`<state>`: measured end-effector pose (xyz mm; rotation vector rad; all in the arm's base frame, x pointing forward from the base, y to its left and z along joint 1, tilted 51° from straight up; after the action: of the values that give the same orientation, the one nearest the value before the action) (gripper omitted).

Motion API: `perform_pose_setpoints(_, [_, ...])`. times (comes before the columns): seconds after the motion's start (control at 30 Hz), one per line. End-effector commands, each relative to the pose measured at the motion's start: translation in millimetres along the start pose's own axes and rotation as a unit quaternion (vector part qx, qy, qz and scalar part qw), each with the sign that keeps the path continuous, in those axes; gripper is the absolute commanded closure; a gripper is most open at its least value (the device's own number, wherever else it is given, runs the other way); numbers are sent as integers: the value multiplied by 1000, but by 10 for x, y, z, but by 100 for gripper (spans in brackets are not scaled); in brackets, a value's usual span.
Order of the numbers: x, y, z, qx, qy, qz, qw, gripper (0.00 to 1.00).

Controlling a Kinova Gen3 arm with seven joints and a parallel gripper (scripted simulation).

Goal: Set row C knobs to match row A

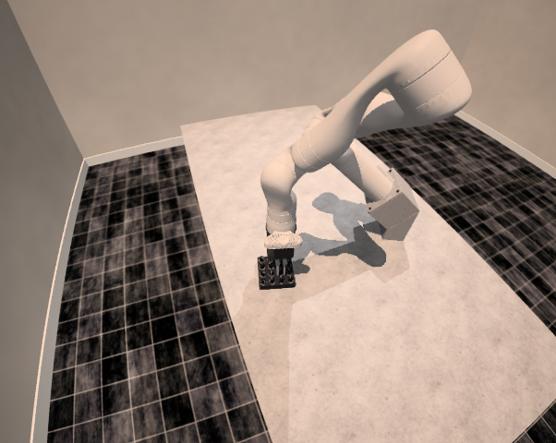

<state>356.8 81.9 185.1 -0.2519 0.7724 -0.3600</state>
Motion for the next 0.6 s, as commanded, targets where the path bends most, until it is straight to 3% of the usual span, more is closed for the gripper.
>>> perform_pose_setpoints(0.0, [-4, 5, 57, -4, -6, 2, 1000, 70])
perform_pose_setpoints(0.57, [-4, 7, 59, -10, -6, 2, 1000, 70])
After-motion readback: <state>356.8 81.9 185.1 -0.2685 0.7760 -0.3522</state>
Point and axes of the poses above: the point where the finger pads meet when closed, its own x axis out along the fingers, its own z axis across the jaws, y = z × x, the point moved 4 cm from there along -x, back along the fingers, and after that the axes turned 15 degrees about -x, right-handed, at the moved point
